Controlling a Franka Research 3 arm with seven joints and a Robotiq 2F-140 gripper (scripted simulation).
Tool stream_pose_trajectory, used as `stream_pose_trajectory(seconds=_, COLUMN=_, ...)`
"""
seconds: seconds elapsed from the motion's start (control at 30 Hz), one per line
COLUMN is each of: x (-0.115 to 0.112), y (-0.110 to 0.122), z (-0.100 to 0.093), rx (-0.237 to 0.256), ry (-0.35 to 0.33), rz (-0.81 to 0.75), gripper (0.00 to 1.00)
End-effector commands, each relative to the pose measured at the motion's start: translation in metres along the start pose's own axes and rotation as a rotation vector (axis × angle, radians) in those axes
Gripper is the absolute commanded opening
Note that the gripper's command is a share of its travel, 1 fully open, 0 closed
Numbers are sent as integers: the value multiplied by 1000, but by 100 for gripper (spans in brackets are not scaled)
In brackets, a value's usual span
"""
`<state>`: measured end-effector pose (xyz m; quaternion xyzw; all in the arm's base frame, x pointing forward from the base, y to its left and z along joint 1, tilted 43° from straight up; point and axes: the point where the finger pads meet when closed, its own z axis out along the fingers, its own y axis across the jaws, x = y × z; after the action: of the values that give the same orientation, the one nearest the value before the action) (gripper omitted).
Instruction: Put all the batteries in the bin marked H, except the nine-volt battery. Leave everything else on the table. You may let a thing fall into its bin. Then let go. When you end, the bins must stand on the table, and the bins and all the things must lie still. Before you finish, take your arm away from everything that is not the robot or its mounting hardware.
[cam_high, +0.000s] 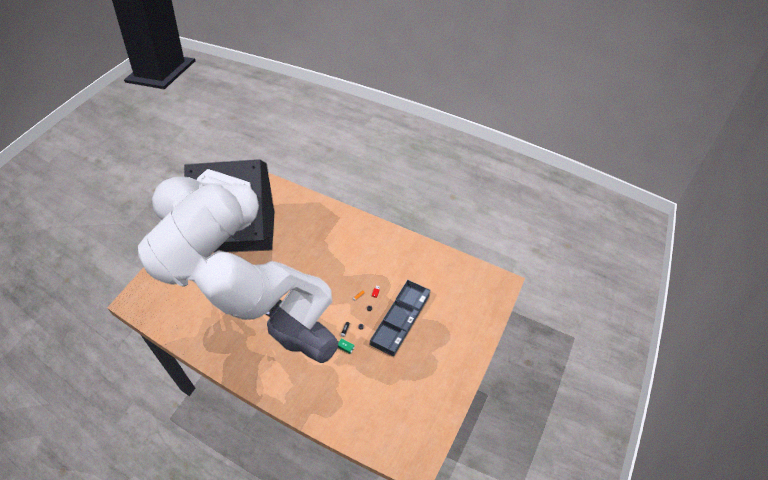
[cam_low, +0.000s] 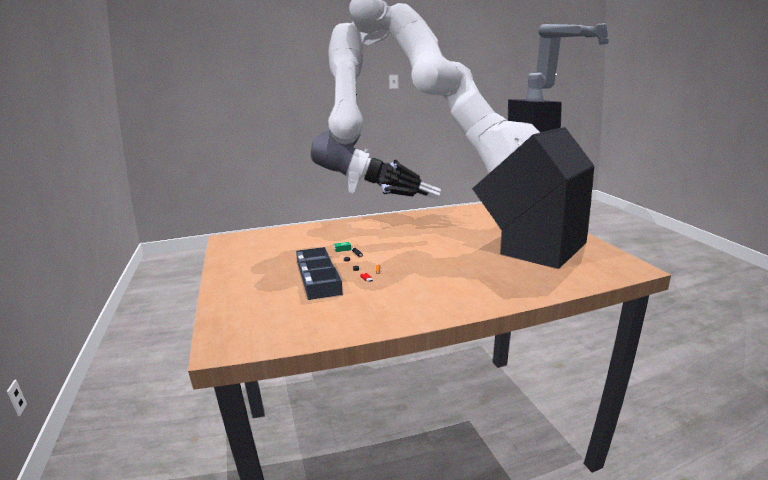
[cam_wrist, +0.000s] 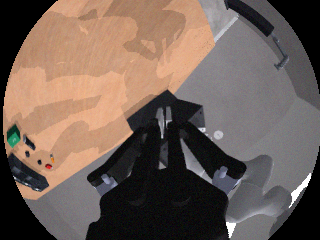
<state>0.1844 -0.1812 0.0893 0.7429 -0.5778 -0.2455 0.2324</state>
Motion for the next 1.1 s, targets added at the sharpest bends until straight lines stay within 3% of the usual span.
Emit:
stream_pose_trajectory(seconds=0.0, x=11, y=-15, z=-13, rx=14, ry=125, rz=-54, gripper=5)
stream_pose_trajectory(seconds=0.07, x=14, y=-26, z=-24, rx=17, ry=198, rz=-99, gripper=5)
stream_pose_trajectory(seconds=0.2, x=14, y=-26, z=-24, rx=17, ry=198, rz=-99, gripper=5)
stream_pose_trajectory(seconds=0.3, x=13, y=-43, z=-43, rx=28, ry=323, rz=-181, gripper=5)
stream_pose_trajectory(seconds=0.4, x=13, y=-51, z=-52, rx=31, ry=353, rz=-201, gripper=5)
stream_pose_trajectory(seconds=0.53, x=6, y=-73, z=-76, rx=50, ry=506, rz=-308, gripper=5)
stream_pose_trajectory(seconds=0.63, x=5, y=-78, z=-81, rx=50, ry=506, rz=-308, gripper=5)
stream_pose_trajectory(seconds=0.7, x=-1, y=-89, z=-92, rx=63, ry=586, rz=-366, gripper=5)
stream_pose_trajectory(seconds=0.77, x=-1, y=-89, z=-92, rx=63, ry=586, rz=-366, gripper=5)
stream_pose_trajectory(seconds=0.83, x=-7, y=-99, z=-104, rx=75, ry=656, rz=-418, gripper=5)
stream_pose_trajectory(seconds=0.93, x=-11, y=-106, z=-111, rx=75, ry=656, rz=-418, gripper=5)
stream_pose_trajectory(seconds=1.07, x=-29, y=-125, z=-132, rx=104, ry=803, rz=-532, gripper=5)
